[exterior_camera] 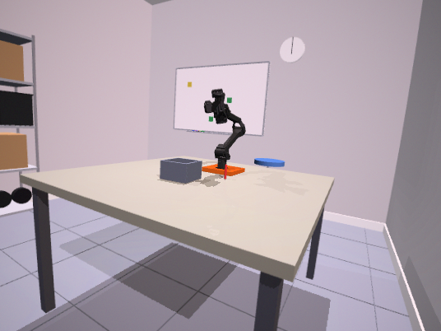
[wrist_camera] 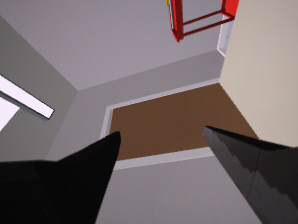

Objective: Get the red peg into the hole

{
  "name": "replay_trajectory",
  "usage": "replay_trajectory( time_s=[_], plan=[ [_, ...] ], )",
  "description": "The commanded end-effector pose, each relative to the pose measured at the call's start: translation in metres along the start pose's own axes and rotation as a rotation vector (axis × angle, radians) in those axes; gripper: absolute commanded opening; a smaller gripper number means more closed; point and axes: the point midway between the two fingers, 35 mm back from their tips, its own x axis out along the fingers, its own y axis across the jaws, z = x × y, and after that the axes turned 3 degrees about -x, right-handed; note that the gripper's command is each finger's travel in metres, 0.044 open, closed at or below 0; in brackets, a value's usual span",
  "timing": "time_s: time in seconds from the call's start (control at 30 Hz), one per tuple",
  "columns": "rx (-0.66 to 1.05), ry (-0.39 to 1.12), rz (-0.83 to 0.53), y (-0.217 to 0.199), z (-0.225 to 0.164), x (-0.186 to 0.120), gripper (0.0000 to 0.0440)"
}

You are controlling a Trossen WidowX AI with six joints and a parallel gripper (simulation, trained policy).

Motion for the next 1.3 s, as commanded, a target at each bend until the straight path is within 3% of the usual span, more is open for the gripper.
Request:
replay_trajectory(
  time_s=[0.0, 0.03, 0.33, 0.77, 1.27],
  plan=[
    [-0.005, -0.004, -0.004, 0.000, 0.001, 0.001, 0.0424],
    [-0.006, -0.009, -0.012, -0.001, 0.001, 0.002, 0.0440],
    [-0.016, -0.076, -0.158, -0.025, 0.007, 0.016, 0.0440],
    [0.022, -0.154, -0.611, -0.123, 0.009, 0.017, 0.0440],
    [0.005, -0.220, -1.133, -0.215, 0.001, -0.022, 0.0440]
  ],
)
